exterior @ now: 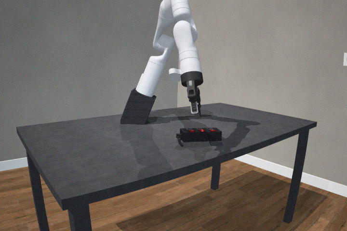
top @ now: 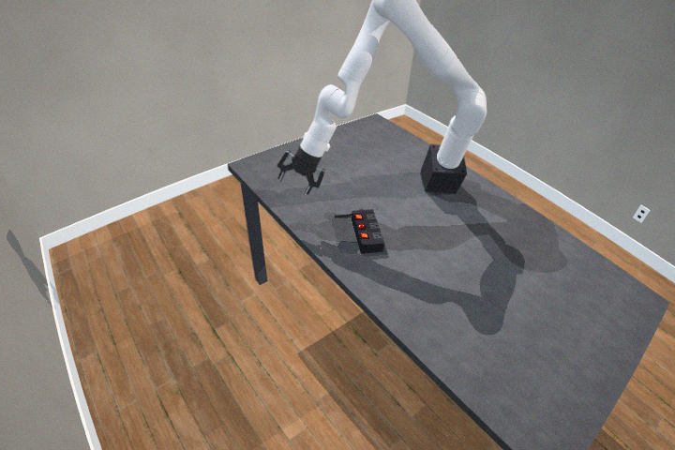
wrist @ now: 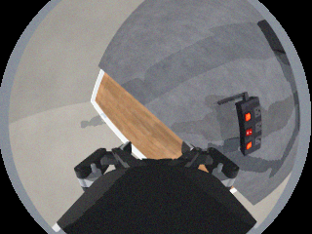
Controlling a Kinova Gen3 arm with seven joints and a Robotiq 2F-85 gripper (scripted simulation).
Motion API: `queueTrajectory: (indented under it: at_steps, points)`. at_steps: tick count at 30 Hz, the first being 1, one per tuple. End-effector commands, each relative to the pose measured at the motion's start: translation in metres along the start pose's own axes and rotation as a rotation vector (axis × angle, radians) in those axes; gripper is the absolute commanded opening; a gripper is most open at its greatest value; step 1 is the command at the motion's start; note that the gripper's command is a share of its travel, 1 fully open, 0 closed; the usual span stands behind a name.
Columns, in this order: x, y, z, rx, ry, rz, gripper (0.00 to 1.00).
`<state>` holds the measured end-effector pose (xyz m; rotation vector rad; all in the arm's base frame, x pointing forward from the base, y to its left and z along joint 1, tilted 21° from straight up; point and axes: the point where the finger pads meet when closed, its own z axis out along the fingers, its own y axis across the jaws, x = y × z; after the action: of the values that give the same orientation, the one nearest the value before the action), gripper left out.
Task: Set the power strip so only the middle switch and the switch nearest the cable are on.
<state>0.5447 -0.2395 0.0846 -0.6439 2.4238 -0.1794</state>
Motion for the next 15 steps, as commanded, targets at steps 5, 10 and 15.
queueTrajectory:
  at_steps: [5, 10, 15]
  points:
    - [-0.007, 0.005, -0.004, -0.016, 0.006, 0.024, 1.0]
    - [-0.006, 0.023, -0.006, -0.05, 0.034, 0.055, 1.0]
    - [-0.011, 0.02, -0.006, -0.043, 0.021, 0.055, 1.0]
